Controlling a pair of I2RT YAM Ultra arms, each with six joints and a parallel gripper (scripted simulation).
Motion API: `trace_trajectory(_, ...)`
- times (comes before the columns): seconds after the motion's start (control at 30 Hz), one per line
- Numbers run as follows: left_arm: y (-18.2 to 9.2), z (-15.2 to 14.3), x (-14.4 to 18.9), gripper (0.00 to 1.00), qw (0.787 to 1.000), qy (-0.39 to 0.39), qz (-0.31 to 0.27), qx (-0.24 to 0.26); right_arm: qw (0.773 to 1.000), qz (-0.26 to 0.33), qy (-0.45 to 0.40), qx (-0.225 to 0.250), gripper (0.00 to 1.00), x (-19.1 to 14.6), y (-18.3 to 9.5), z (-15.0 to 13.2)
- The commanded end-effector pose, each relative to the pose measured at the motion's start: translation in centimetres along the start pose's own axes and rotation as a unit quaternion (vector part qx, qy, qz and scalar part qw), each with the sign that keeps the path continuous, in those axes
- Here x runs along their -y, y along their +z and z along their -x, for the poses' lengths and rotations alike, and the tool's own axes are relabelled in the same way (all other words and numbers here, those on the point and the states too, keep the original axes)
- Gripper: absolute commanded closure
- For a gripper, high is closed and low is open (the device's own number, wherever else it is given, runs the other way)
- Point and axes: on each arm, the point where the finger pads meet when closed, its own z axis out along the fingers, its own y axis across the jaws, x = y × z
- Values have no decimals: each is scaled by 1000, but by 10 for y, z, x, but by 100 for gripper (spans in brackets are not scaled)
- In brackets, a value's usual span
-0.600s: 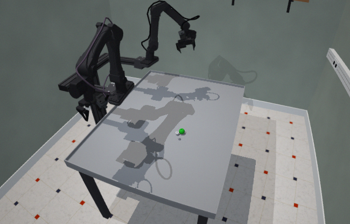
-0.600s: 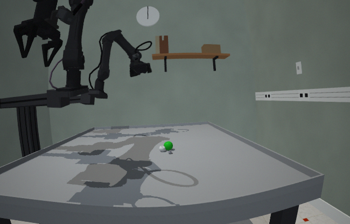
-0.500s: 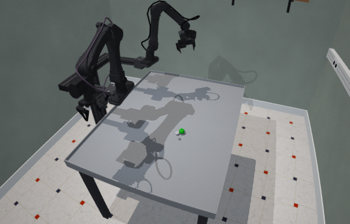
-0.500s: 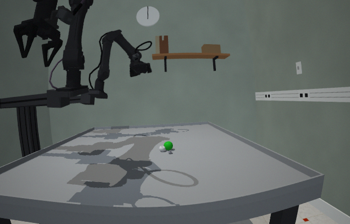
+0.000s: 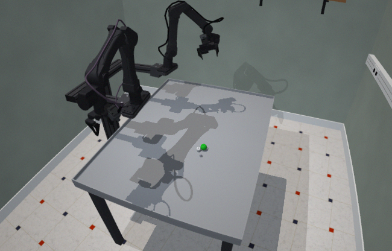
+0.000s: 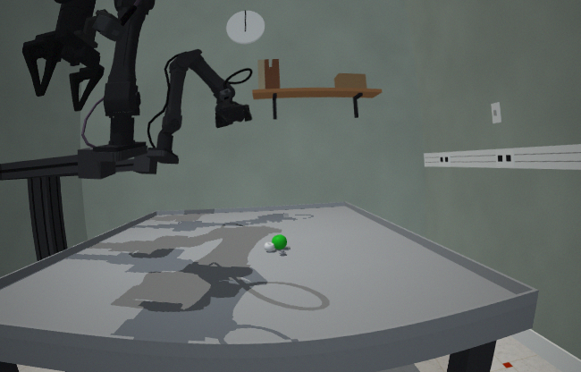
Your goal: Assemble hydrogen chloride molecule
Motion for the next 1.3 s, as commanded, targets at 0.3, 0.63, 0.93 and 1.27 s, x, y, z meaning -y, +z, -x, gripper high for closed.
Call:
trace_trajectory(0.3, -1, 6, -3, 0, 1000, 4, 4, 7, 1000, -14, 3, 6, 46, 6, -8, 1)
trace_trajectory(0.63, 0, 3, -18, 0, 999, 12, 7, -46, 1000, -27, 7, 10, 46, 24, 5, 30)
trace_trajectory(0.93, 5, 0, -31, 0, 994, -15, 23, -108, 1000, -18, 0, 18, 46, 20, 32, 86)
trace_trajectory(1.27, 6, 8, -51, 0, 986, -34, 61, -150, 999, -9, -15, 27, 46, 5, 55, 142)
